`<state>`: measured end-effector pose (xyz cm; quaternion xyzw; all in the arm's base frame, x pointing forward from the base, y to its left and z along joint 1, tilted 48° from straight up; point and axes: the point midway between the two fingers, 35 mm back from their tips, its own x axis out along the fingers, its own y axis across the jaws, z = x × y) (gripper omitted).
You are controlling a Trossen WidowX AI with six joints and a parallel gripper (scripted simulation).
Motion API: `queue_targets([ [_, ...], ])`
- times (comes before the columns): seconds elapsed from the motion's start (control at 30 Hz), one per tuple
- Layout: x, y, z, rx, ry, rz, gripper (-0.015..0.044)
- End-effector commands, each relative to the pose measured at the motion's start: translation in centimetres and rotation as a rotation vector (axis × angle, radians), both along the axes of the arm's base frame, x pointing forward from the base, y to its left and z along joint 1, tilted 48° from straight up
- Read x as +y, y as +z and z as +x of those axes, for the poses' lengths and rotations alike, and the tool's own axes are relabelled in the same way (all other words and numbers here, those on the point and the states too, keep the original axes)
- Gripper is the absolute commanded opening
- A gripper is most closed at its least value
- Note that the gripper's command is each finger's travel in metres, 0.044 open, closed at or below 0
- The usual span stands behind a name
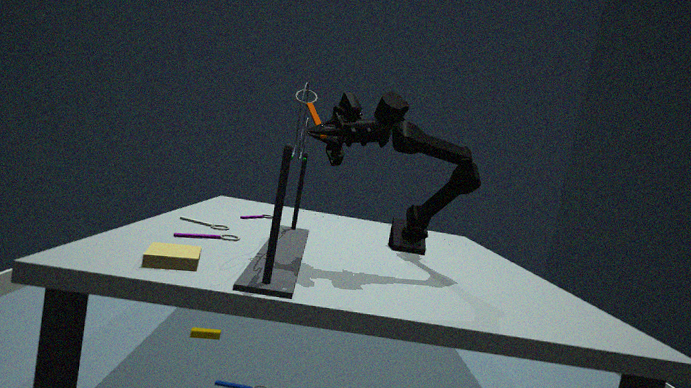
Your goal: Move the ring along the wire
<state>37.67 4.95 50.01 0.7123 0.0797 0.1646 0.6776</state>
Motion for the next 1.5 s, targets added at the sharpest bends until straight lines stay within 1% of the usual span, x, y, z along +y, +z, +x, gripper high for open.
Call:
queue_targets([
  [0.0,-0.1,0.4,-0.2,-0.01,-0.005,0.054,-0.015],
  [0.73,-0.3,1.5,-0.2,-0.031,-0.008,0.338,-0.015],
  [1.0,-0.8,1.5,-1.1,-0.055,0.069,0.43,-0.015],
  [1.47,-1.1,2.1,-1.2,-0.078,0.073,0.618,-0.015],
])
